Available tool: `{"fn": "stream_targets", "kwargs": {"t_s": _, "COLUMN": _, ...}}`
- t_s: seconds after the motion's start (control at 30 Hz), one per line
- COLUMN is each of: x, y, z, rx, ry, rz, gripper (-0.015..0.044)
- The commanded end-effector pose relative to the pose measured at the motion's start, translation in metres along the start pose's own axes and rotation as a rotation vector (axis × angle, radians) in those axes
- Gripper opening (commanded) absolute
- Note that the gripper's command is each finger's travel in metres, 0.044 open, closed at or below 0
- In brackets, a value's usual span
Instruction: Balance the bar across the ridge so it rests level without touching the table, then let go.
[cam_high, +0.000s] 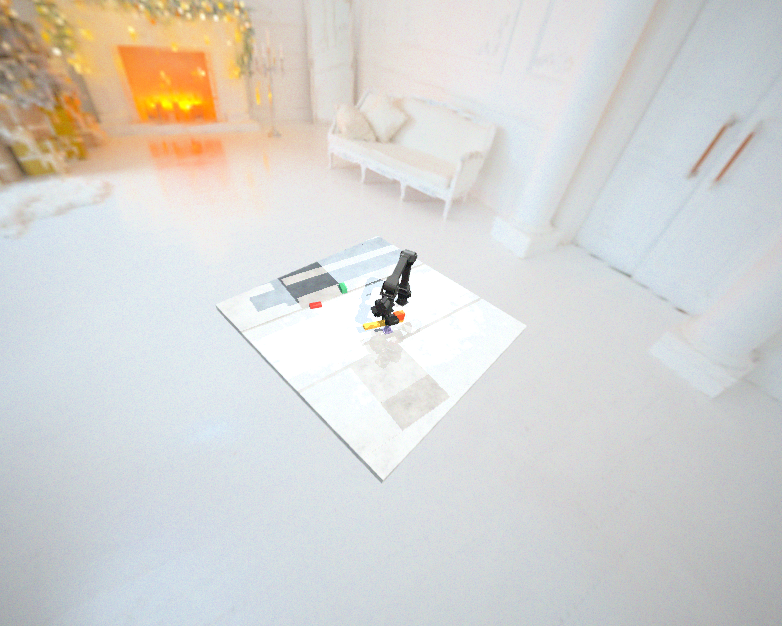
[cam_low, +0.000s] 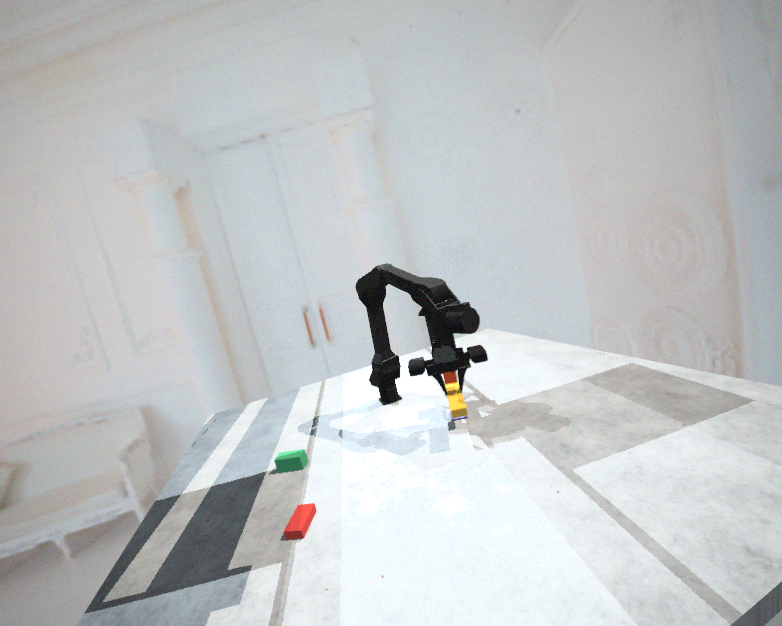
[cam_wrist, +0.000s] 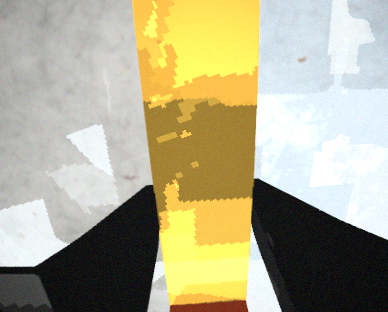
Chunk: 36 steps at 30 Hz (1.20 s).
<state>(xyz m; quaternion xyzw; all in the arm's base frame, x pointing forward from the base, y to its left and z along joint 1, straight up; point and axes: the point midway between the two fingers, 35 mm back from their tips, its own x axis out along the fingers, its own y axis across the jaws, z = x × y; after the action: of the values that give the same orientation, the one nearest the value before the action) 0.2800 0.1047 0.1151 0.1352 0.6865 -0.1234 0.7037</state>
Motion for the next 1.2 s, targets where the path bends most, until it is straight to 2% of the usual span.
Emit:
{"fn": "stream_targets", "kwargs": {"t_s": 0.0, "x": 0.0006, "y": 0.0001, "z": 0.0005, "rx": 0.001, "ry": -0.002, "rz": 0.0, "gripper": 0.0}}
{"fn": "stream_targets", "kwargs": {"t_s": 1.17, "x": 0.0036, "y": 0.0001, "z": 0.0003, "rx": 0.001, "ry": -0.002, "rz": 0.0, "gripper": 0.0}}
